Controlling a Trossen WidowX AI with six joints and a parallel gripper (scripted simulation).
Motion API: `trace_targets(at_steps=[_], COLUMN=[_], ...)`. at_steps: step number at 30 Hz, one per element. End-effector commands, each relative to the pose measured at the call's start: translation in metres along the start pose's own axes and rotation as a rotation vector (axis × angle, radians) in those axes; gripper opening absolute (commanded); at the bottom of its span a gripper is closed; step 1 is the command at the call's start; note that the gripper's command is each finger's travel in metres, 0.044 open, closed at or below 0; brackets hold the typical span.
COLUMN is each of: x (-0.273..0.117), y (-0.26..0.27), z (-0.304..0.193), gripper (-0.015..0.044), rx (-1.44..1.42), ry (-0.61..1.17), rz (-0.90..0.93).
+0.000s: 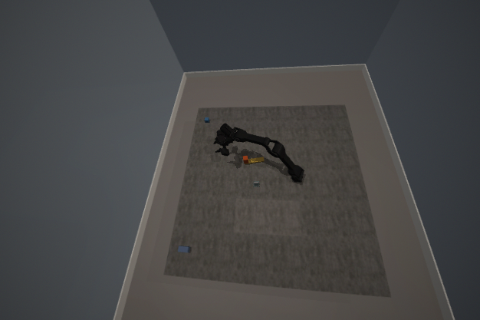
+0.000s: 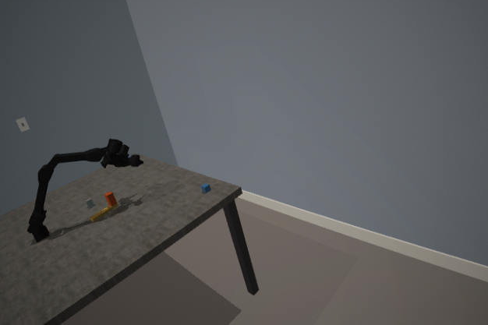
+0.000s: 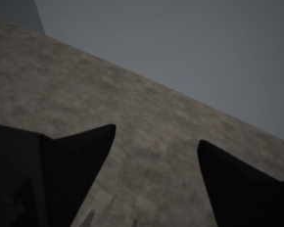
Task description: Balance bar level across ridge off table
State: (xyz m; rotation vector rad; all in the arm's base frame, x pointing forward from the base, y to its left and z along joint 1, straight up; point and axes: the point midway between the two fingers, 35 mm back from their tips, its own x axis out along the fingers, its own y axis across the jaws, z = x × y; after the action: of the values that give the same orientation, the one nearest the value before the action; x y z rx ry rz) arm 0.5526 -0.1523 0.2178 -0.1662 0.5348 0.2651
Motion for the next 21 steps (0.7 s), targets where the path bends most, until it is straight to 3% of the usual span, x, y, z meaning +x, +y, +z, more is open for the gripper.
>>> trace_targets(at_steps=[1, 21], x=[-0.004, -0.027], y=[0.003, 0.018], z=[-0.006, -0.035], gripper=[0.0315, 0.0315], rx=[0.141, 0.81], ry=[0.041, 0.208], rz=[-0.009, -0.104])
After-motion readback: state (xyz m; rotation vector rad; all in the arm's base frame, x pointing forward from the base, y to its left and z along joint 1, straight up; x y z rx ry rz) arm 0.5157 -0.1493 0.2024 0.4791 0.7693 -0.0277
